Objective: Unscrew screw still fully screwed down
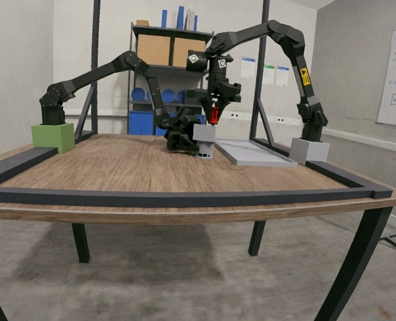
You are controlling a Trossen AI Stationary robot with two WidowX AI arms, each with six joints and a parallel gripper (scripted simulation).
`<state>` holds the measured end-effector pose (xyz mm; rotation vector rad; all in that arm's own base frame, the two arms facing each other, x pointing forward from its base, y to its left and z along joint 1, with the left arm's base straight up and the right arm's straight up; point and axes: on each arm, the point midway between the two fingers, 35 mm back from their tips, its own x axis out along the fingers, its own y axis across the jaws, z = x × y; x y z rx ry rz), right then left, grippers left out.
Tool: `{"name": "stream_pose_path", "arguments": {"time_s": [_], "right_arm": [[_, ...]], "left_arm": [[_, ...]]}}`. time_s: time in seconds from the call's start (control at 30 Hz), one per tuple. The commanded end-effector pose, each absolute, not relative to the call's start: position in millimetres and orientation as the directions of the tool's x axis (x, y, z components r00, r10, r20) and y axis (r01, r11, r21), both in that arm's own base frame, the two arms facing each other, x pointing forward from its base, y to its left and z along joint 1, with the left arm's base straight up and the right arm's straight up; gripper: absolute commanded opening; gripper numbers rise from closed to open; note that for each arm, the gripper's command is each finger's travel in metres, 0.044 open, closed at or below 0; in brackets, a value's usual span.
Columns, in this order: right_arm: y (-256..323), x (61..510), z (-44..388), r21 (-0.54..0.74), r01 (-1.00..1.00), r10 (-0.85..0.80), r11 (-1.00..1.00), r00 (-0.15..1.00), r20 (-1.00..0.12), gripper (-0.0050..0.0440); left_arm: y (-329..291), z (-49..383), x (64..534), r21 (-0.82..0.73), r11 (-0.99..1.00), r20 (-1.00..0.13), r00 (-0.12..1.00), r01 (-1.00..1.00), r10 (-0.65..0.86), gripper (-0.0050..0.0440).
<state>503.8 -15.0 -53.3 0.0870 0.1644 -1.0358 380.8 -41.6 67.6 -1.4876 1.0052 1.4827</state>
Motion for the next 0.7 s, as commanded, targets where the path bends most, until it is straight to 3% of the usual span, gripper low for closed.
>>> {"name": "stream_pose_path", "arguments": {"time_s": [0.0,0.67], "right_arm": [[-16.0,510.4,-39.2,0.028,0.864,-0.850,0.503,0.500,-0.165,0.0245],[-16.0,510.4,-39.2,0.028,0.864,-0.850,0.503,0.500,-0.165,0.0245]], "left_arm": [[-41.8,69.6,383.3,-0.008,-0.409,-1.000,0.011,-0.913,-0.005,0.0130],[-42.1,75.7,384.3,-0.023,-0.467,-1.000,0.029,-0.884,-0.006,0.0130]]}}
